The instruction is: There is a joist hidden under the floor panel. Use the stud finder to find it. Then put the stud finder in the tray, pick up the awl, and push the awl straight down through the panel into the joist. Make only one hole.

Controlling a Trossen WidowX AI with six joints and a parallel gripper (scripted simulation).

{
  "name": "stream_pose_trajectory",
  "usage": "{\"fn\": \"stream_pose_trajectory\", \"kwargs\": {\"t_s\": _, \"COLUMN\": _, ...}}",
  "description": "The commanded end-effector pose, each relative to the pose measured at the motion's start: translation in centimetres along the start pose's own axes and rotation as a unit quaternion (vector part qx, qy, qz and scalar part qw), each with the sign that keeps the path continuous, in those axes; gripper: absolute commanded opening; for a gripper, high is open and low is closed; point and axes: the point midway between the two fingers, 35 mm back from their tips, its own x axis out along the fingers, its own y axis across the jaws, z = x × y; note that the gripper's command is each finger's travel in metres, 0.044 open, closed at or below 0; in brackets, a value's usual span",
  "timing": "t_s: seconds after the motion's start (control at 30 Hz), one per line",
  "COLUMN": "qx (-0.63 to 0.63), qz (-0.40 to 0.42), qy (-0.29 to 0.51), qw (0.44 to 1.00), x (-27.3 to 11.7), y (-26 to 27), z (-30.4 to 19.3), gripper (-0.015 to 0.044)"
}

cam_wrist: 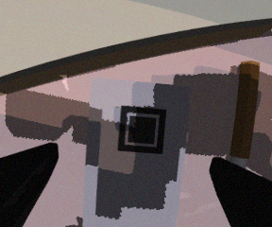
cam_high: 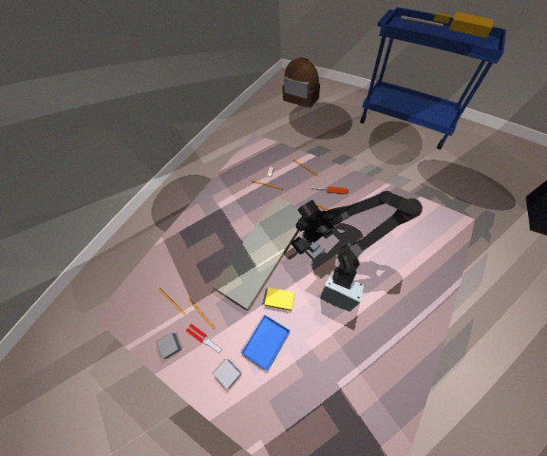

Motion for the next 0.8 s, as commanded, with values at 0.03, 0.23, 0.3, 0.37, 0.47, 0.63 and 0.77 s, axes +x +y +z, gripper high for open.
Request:
{"fn": "stream_pose_trajectory", "kwargs": {"t_s": 0.03, "qx": -0.004, "qz": 0.002, "qy": 0.002, "qw": 1.0, "x": 0.9, "y": 0.1, "z": -0.5, "gripper": 0.044}}
{"fn": "stream_pose_trajectory", "kwargs": {"t_s": 0.23, "qx": -0.005, "qz": 0.0, "qy": 0.0, "qw": 1.0, "x": 1.7, "y": -0.1, "z": -0.8, "gripper": 0.044}}
{"fn": "stream_pose_trajectory", "kwargs": {"t_s": 0.3, "qx": -0.005, "qz": -0.001, "qy": 0.0, "qw": 1.0, "x": 1.9, "y": -0.1, "z": -0.9, "gripper": 0.044}}
{"fn": "stream_pose_trajectory", "kwargs": {"t_s": 0.37, "qx": -0.005, "qz": -0.001, "qy": 0.0, "qw": 1.0, "x": 1.9, "y": -0.1, "z": -0.9, "gripper": 0.0414}}
{"fn": "stream_pose_trajectory", "kwargs": {"t_s": 0.47, "qx": -0.005, "qz": -0.001, "qy": 0.0, "qw": 1.0, "x": 1.9, "y": -0.1, "z": -0.9, "gripper": 0.0335}}
{"fn": "stream_pose_trajectory", "kwargs": {"t_s": 0.63, "qx": -0.005, "qz": -0.001, "qy": 0.0, "qw": 1.0, "x": 1.9, "y": -0.1, "z": -0.9, "gripper": 0.0302}}
{"fn": "stream_pose_trajectory", "kwargs": {"t_s": 0.77, "qx": -0.005, "qz": -0.001, "qy": 0.0, "qw": 1.0, "x": 1.9, "y": -0.1, "z": -0.9, "gripper": 0.0275}}
